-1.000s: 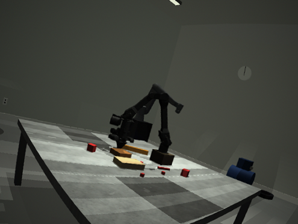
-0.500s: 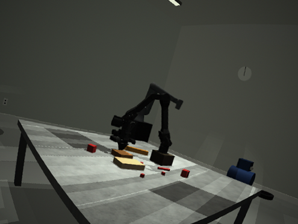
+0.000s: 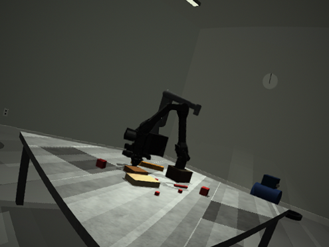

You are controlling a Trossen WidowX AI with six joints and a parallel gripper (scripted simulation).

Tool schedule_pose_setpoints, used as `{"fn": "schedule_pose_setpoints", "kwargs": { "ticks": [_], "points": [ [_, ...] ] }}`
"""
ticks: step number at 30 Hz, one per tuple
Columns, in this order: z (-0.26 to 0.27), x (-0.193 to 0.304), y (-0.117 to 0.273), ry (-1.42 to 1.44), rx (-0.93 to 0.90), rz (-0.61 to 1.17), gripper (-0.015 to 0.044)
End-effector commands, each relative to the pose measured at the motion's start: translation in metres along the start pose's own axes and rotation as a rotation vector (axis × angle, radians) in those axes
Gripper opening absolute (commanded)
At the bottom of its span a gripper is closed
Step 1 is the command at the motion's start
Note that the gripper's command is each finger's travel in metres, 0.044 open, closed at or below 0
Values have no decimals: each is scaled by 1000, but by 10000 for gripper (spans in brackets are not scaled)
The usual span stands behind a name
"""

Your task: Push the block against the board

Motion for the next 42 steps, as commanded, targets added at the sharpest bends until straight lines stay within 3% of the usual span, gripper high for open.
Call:
{"fn": "schedule_pose_setpoints", "kwargs": {
  "ticks": [1, 28, 33, 42],
  "points": [
    [-1, -2, -2, 1, 5, 10, 0],
    [-5, -46, -2, 1, 6, 6, 0],
    [-3, -44, 50, 1, 5, 5, 0],
    [-8, -16, 52, 1, 6, 8, 0]
  ]
}}
Point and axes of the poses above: the point midway between the two fingers, 35 mm back from their tips, its own y axis back along the fingers, its own z axis across the jaws, x = y × z, the point moved 4 cm from there along y, back along the fingers, and after that the axes turned 7 degrees about y, right-handed, at the moved point
